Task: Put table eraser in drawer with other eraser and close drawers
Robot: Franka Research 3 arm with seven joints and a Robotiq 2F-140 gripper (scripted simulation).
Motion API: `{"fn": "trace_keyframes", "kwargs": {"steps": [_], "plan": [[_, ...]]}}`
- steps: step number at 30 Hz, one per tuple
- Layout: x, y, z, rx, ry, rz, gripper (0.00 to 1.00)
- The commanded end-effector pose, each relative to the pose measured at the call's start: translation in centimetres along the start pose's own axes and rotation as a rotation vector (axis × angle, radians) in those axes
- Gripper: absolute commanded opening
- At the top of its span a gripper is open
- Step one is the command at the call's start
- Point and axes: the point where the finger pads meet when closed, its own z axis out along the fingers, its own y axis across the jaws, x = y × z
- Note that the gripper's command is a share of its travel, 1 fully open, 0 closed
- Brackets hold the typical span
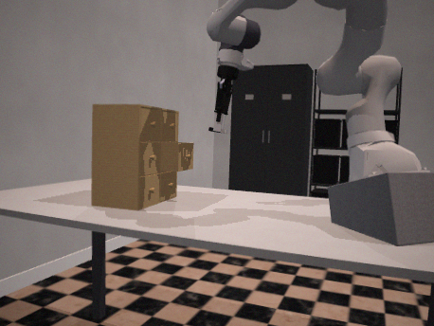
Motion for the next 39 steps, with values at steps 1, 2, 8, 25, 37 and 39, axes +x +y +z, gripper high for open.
{"fn": "trace_keyframes", "kwargs": {"steps": [1, 2, 8, 25, 37, 39], "plan": [[-2.4, 0.7, -0.8, -0.031, -0.124, -0.091, 0.11], [-2.4, 0.7, -0.8, -0.031, -0.124, -0.091, 0.11], [-3.5, 1.4, -1.4, -0.053, -0.2, -0.12, 0.11], [-5.7, 2.4, -3.1, -0.089, -0.372, -0.17, 0.11], [-6.6, 2.6, -4.1, -0.098, -0.466, -0.188, 0.11], [-6.6, 2.6, -4.1, -0.098, -0.466, -0.188, 0.11]]}}
